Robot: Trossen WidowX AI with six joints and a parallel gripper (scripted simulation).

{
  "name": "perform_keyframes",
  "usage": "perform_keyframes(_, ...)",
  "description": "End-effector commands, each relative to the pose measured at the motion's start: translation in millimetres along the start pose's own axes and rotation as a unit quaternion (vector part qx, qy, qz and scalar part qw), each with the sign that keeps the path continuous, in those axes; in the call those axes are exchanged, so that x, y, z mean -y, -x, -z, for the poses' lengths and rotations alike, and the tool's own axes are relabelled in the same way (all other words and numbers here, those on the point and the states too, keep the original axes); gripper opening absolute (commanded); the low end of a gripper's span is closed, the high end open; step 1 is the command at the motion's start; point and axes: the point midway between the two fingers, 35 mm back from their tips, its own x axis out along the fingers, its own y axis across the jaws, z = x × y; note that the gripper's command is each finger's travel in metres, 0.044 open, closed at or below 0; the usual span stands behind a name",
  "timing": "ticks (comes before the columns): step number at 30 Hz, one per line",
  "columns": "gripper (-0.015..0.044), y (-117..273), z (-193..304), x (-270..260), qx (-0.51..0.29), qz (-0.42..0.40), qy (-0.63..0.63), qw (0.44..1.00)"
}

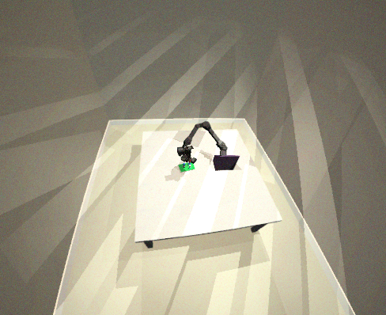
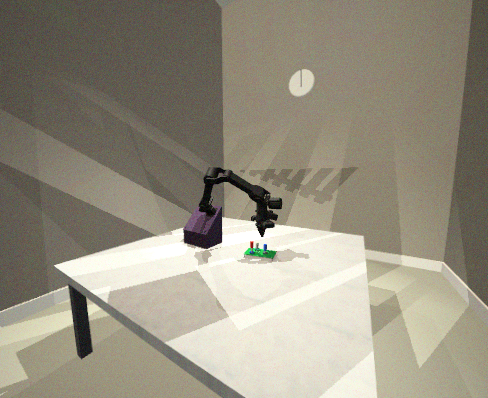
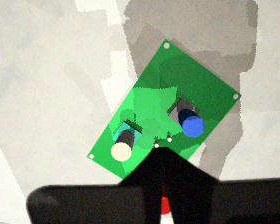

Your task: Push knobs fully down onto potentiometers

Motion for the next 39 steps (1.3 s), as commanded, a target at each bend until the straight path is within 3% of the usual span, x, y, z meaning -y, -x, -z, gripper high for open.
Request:
perform_keyframes(1, 0.0000, 0, 0, 3, -0.003, 0.000, 0.063, 0.998)
perform_keyframes(20, 0.0000, 4, -2, 12, -0.006, -0.001, 0.380, 0.925)
perform_keyframes(39, 0.0000, 9, -5, 21, -0.009, -0.004, 0.653, 0.757)
